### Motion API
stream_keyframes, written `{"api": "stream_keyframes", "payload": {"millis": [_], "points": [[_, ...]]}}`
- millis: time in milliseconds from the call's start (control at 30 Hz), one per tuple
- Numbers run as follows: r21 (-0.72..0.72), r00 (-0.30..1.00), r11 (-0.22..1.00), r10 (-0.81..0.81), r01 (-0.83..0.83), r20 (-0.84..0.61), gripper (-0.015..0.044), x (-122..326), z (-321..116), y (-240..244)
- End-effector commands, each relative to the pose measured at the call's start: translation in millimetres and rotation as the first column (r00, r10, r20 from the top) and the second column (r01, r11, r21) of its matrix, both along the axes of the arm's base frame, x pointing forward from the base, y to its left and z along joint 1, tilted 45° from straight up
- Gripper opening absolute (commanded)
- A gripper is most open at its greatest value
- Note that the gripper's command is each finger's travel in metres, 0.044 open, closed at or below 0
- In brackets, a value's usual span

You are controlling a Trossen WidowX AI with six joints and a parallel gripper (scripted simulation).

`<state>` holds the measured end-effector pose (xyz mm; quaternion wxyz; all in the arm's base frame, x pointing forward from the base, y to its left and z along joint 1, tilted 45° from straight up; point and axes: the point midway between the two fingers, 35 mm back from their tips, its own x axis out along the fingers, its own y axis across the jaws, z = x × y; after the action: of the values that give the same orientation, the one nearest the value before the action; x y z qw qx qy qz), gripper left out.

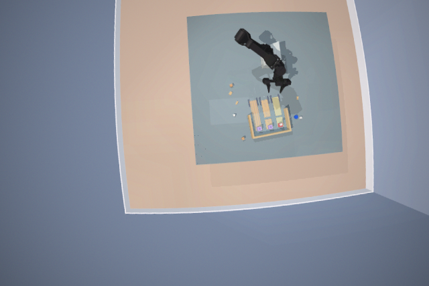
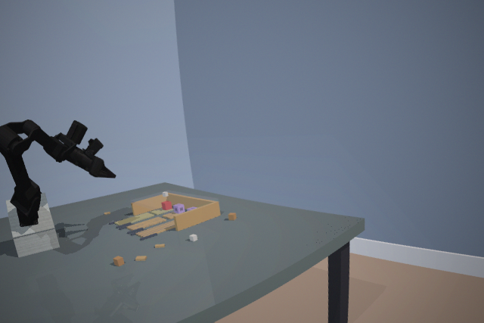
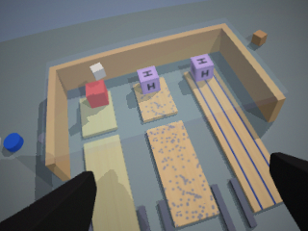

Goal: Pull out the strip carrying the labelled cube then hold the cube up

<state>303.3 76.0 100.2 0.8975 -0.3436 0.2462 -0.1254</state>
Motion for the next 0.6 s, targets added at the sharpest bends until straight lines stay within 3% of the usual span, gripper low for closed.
{"api": "stream_keyframes", "payload": {"millis": [0,67,333,567], "points": [[-0.021,1.0,1.0,0.007,-0.007,-0.001,0.04,-2.5,-1.4,1.5],[-0.021,1.0,1.0,0.007,-0.007,-0.001,0.04,-2.5,-1.4,1.5],[-0.108,0.966,0.986,-0.145,0.124,-0.214,0.019,42.6,-2.5,-26.2],[-0.187,0.842,0.948,-0.316,0.259,-0.438,0.0006,74.8,-2.0,-76.2]]}}
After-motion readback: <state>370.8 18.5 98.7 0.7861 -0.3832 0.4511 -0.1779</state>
